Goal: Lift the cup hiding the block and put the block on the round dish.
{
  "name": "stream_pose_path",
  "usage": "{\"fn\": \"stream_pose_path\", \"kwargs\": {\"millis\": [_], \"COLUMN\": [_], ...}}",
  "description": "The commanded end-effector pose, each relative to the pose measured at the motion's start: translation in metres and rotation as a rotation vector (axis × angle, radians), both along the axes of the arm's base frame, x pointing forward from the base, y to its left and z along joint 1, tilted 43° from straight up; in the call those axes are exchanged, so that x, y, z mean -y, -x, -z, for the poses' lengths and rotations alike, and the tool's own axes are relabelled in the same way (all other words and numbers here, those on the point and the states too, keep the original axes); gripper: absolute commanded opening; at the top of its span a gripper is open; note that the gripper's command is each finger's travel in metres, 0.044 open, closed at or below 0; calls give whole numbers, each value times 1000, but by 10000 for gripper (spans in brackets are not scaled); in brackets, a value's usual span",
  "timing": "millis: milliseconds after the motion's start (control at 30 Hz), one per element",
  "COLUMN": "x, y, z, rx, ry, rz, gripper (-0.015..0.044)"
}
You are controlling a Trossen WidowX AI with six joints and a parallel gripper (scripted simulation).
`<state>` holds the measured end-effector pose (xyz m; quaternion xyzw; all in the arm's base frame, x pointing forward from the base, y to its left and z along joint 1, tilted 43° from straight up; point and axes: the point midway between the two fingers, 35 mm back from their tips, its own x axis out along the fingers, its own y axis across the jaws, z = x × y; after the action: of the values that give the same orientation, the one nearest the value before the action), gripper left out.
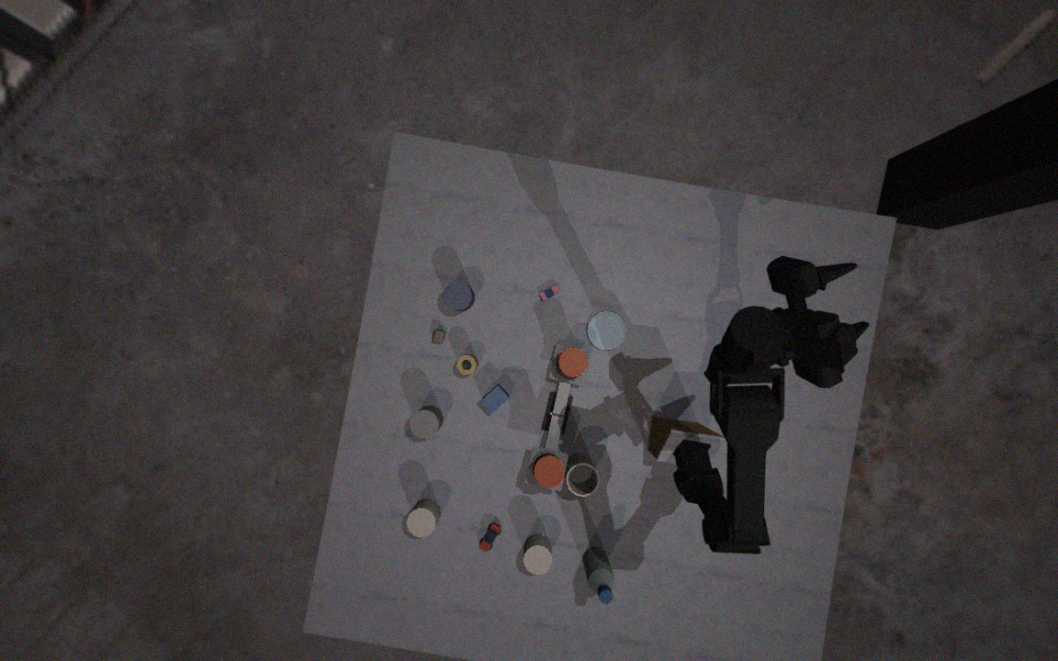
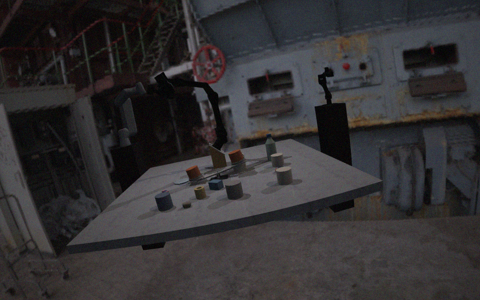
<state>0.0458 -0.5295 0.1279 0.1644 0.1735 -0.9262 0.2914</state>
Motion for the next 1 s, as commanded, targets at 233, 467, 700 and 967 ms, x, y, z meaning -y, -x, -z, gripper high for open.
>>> {"fn": "stream_pose_path", "kwargs": {"millis": [233, 467, 700, 967], "x": [-32, -59, -92, -135], "y": [-28, -46, -64, -84], "z": [23, 35, 46, 55], "rx": [102, 167, 235, 319], "ry": [-292, -460, -614, -767], "rz": [-239, -403, -577, -786], "gripper": [440, 440, 440, 440]}}
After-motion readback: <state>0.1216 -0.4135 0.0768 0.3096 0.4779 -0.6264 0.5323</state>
